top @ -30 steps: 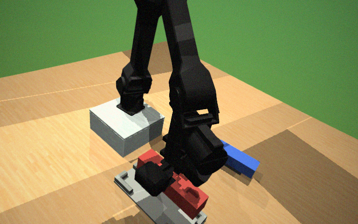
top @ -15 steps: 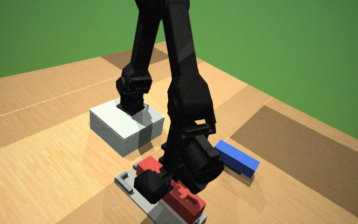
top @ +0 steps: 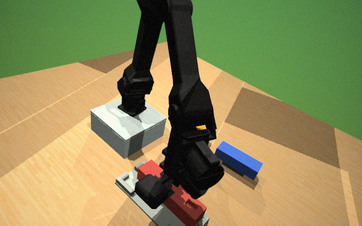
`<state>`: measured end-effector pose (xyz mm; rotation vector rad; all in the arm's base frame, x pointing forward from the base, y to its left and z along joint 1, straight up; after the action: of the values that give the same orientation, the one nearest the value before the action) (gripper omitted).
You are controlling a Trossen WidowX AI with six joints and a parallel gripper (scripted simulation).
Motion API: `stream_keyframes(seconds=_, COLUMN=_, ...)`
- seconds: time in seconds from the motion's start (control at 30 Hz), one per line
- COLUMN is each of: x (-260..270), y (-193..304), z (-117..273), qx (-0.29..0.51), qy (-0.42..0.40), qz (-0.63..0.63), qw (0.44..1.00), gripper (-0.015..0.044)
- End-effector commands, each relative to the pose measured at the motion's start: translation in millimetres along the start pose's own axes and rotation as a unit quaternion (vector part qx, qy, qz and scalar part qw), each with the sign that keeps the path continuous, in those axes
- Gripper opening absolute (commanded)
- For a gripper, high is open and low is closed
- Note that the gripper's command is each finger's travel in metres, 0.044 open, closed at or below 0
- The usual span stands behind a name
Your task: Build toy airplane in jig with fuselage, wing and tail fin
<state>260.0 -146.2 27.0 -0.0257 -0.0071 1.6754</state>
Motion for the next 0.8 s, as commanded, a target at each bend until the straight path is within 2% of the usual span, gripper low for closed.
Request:
stream_keyframes(seconds=0.0, x=-0.2, y=-0.3, z=0.4, qx=0.0, qy=0.0, qz=0.0, qw=1.0, gripper=0.011)
stream_keyframes(seconds=0.1, x=-0.2, y=-0.3, z=0.4, qx=0.0, qy=0.0, qz=0.0, qw=1.0, gripper=0.0032)
stream_keyframes(seconds=0.6, x=-0.2, y=-0.3, z=0.4, qx=0.0, qy=0.0, qz=0.0, qw=1.0, gripper=0.0425)
stream_keyframes(seconds=0.77, x=-0.2, y=-0.3, z=0.4, qx=0.0, qy=0.0, qz=0.0, qw=1.0, gripper=0.044)
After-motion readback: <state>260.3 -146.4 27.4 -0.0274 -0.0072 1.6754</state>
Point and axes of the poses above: the point midway between the two fingers, 35 mm back from their tips, its own z axis back along the fingers, its own x axis across the jaws, y = z × x, the point moved 3 cm from there along z, back along the fingers, and after that the axes turned 13 degrees about z, right-handed, at the moved point
